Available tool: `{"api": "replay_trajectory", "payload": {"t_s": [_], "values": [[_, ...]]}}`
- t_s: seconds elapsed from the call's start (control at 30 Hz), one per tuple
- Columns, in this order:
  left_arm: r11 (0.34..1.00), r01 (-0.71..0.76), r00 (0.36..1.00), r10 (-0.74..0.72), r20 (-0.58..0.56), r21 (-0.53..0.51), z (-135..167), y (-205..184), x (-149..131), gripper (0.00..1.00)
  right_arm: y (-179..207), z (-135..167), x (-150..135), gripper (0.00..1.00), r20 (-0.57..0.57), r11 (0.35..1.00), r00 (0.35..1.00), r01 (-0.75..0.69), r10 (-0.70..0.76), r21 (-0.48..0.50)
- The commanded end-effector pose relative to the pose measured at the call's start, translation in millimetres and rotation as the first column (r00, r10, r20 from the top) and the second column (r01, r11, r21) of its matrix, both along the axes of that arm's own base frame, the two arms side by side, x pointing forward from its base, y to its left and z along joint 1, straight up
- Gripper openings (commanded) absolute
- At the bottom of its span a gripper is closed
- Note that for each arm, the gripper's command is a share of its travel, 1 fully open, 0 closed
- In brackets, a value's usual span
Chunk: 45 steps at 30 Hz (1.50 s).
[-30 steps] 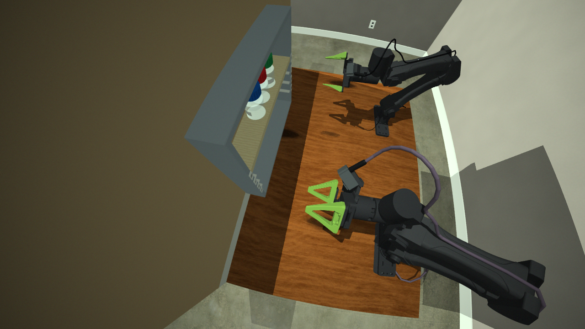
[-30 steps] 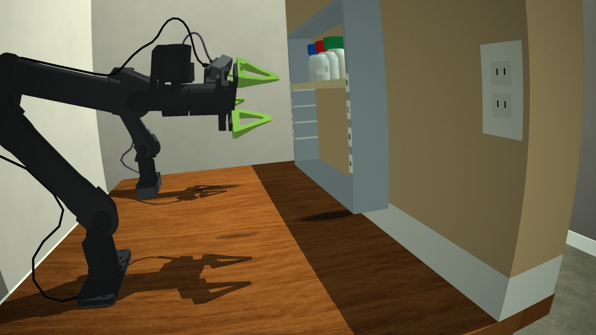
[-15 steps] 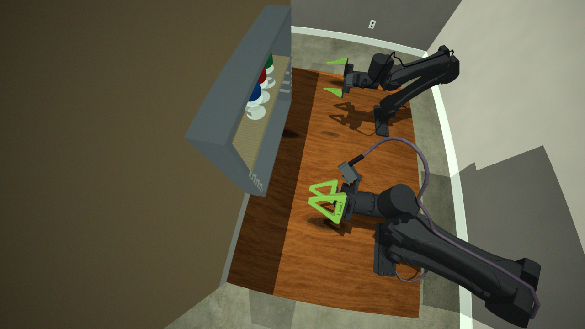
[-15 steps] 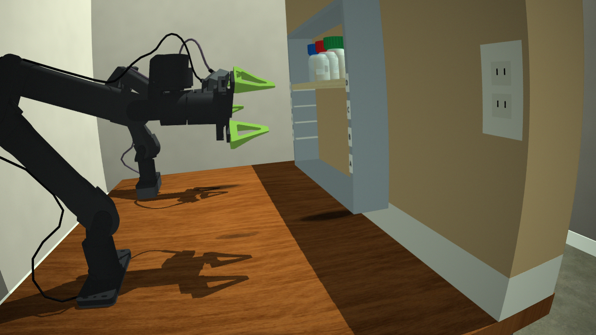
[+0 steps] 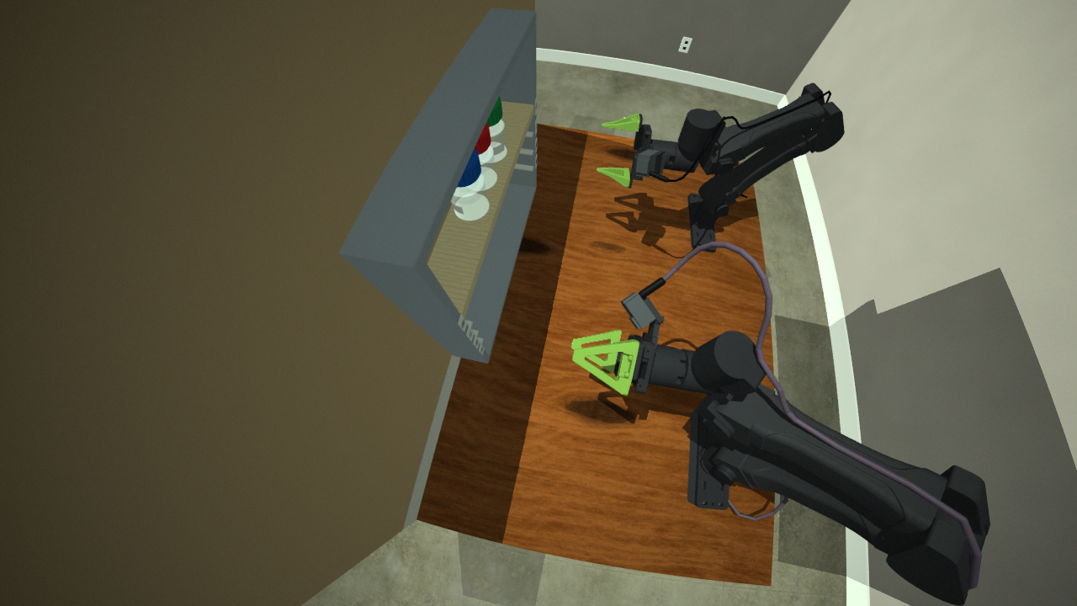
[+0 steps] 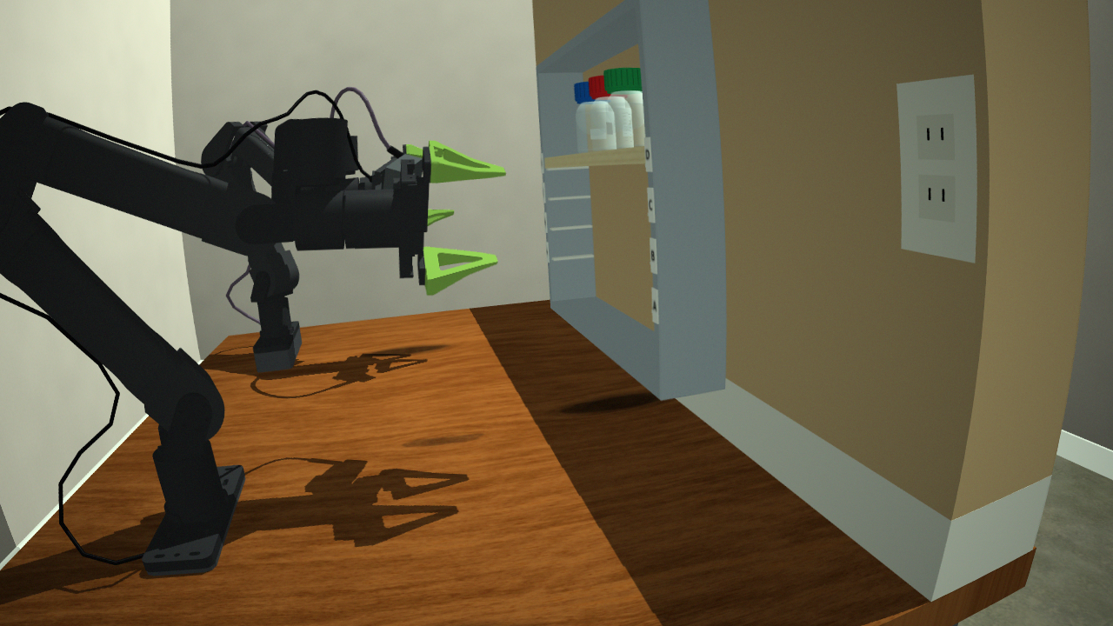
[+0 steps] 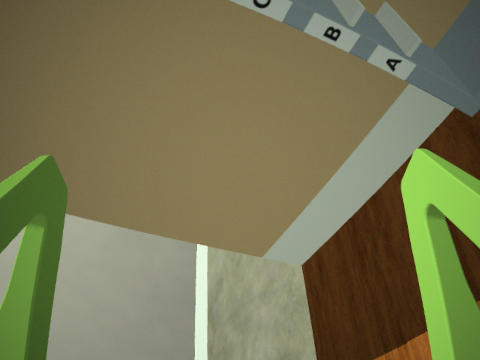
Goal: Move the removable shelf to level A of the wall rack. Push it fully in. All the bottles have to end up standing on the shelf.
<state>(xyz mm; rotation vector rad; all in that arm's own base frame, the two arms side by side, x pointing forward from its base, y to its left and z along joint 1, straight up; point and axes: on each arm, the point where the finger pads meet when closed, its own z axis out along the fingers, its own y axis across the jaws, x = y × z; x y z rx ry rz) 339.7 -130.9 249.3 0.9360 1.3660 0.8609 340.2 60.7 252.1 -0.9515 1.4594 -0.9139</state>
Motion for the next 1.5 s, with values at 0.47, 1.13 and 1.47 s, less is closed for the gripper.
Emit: {"api": "replay_trajectory", "payload": {"t_s": [0.47, 1.13, 1.47], "values": [[0.985, -0.007, 1.000, 0.003, 0.027, 0.174, -18, -19, -5, 1.00, 6, 5, -12, 1.00, 0.075, 0.989, 0.997, 0.010, 0.001, -0.149], [0.938, -0.004, 0.999, -0.008, 0.032, 0.347, -42, -40, -12, 1.00, 15, -16, -19, 1.00, 0.071, 0.947, 0.997, 0.013, 0.011, -0.322], [0.916, -0.003, 0.999, -0.011, 0.033, 0.400, -50, -47, -14, 1.00, 18, -23, -22, 1.00, 0.069, 0.926, 0.998, 0.013, 0.014, -0.377]]}}
